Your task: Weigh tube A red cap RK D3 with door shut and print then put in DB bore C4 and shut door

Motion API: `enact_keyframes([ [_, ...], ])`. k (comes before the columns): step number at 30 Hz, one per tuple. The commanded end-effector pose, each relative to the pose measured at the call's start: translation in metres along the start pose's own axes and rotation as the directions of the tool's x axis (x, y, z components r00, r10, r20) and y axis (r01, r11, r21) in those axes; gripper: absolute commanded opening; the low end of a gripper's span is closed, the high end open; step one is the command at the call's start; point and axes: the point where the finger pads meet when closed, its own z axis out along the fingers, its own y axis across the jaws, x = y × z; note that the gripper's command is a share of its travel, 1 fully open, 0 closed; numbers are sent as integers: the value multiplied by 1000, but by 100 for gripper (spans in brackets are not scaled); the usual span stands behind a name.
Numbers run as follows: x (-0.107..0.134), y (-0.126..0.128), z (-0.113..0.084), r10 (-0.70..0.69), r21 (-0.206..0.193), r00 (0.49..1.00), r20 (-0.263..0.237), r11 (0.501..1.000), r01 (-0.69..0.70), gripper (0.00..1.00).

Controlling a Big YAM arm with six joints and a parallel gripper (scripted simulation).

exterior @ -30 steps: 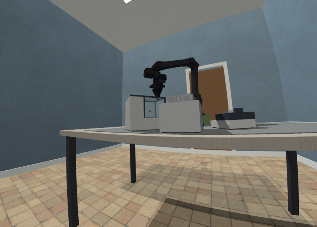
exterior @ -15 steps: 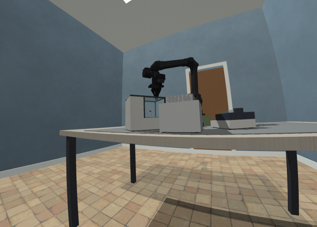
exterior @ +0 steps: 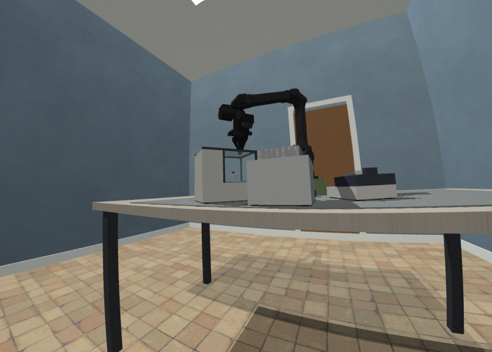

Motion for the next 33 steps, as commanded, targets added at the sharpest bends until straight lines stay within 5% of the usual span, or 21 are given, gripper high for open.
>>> enact_keyframes([
  [1,4,-26,-16,2,37,1000,-1,999,-2,6],
  [33,4,-54,-16,2,36,1000,-1,999,-2,6],
])
